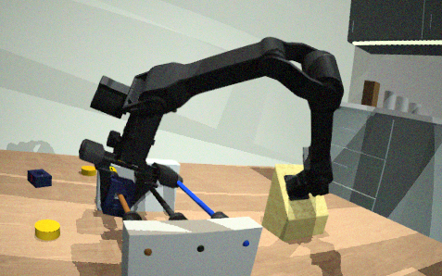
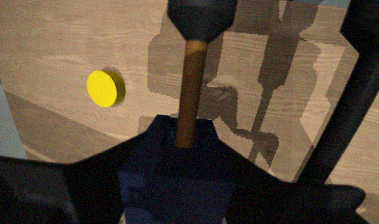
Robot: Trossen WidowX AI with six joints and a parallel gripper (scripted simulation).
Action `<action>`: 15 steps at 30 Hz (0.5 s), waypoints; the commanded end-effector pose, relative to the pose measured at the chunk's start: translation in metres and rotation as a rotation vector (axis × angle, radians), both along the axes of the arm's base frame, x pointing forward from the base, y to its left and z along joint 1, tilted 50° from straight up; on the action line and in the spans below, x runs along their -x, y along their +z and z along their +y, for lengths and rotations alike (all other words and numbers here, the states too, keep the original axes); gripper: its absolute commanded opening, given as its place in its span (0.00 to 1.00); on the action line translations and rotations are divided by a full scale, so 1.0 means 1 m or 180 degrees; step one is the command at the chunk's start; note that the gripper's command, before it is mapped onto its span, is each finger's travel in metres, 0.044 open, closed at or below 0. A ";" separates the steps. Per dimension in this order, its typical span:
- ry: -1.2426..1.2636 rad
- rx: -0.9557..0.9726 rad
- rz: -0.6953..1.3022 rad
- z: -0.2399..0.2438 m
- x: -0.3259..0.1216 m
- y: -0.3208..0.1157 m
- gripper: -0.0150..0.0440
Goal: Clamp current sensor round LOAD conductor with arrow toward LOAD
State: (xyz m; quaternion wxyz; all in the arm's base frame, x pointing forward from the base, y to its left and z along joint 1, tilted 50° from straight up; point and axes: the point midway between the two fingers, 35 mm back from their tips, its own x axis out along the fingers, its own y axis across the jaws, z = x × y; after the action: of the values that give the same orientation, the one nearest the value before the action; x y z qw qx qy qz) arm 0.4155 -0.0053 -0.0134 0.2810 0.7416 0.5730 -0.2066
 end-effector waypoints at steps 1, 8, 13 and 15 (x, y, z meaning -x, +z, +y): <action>-0.0015 -0.0002 -0.0021 -0.002 0.000 0.002 0.38; -0.0002 0.0000 0.0000 0.000 0.000 0.000 0.25; 0.0007 0.0001 0.0009 0.000 0.000 0.000 0.25; 0.0055 0.0008 0.0053 0.000 0.000 0.000 0.25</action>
State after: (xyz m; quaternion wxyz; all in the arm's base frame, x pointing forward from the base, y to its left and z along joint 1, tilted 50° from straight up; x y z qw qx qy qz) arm 0.4146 -0.0048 -0.0131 0.2772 0.7400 0.5760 -0.2090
